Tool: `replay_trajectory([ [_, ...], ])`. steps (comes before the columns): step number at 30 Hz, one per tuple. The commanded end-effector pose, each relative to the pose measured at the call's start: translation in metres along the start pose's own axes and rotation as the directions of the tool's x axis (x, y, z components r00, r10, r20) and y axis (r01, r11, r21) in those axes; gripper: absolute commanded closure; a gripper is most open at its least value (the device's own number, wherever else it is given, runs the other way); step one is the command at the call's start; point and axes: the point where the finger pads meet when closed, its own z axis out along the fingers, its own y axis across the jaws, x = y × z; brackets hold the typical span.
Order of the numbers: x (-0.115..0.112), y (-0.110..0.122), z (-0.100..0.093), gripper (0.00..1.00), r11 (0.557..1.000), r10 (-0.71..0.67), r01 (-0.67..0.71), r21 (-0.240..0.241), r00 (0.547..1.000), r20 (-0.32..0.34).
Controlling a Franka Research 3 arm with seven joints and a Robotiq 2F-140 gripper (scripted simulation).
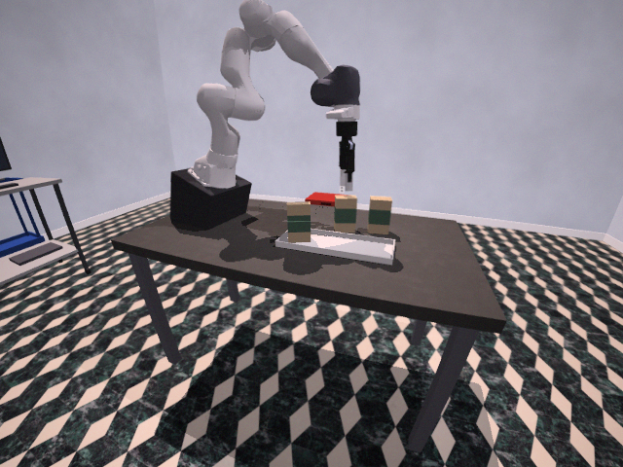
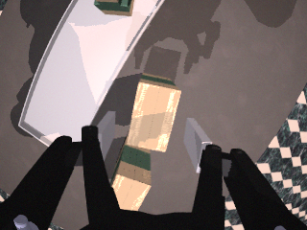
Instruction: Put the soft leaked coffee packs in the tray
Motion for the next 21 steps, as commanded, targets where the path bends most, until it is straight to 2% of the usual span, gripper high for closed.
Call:
replay_trajectory([
  [1, -0.003, 0.004, 0.002, 0.45, 0.992, 0.123, -0.123, 0.004, 0.992, -0.027],
  [6, -0.003, 0.004, 0.004, 0.45, 0.992, 0.123, -0.123, 0.004, 0.992, -0.027],
  [10, -0.002, 0.004, 0.019, 0.45, 0.992, 0.123, -0.123, 0.004, 0.992, -0.027],
  [21, -0.002, 0.004, 0.023, 0.45, 0.992, 0.123, -0.123, 0.004, 0.992, -0.027],
])
